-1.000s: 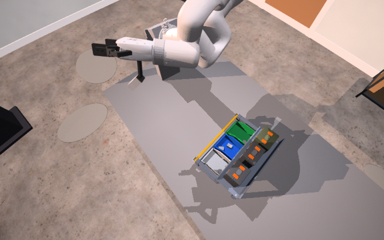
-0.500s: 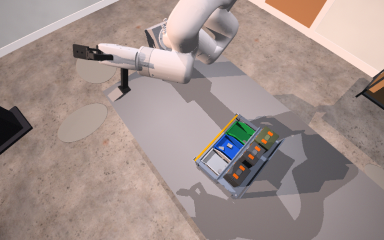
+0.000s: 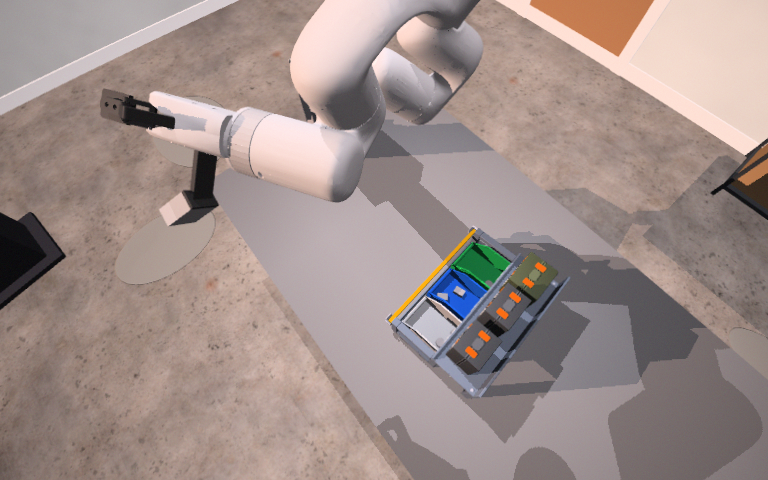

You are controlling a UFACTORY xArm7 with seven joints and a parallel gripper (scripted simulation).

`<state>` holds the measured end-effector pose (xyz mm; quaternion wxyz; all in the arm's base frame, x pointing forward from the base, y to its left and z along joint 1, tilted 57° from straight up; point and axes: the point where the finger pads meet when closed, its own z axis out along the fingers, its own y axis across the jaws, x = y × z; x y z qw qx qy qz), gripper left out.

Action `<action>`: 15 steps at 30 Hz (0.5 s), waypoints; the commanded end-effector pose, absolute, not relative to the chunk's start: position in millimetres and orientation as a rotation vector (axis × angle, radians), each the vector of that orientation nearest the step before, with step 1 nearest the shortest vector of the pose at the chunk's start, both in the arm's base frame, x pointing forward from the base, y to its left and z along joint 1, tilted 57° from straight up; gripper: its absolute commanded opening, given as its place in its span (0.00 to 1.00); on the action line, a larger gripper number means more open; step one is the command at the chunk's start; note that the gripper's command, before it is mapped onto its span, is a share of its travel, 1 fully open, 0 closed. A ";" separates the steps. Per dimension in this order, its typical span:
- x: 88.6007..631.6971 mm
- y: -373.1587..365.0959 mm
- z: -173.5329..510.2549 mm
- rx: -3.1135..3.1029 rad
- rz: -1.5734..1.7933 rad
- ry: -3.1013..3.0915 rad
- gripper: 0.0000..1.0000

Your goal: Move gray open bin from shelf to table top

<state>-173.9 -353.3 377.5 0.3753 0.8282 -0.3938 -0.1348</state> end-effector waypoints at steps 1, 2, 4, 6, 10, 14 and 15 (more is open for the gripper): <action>-175.2 -353.6 379.0 2.118 -0.343 -1.013 1.00; -174.7 -352.0 377.2 2.132 -0.324 -1.068 1.00; -173.8 -349.5 374.7 2.158 -0.284 -1.180 1.00; -173.0 -347.0 372.2 2.181 -0.241 -1.294 1.00; -173.0 -347.0 372.2 2.181 -0.241 -1.294 1.00; -173.0 -347.0 372.2 2.181 -0.241 -1.294 1.00; -173.0 -347.0 372.2 2.181 -0.241 -1.294 1.00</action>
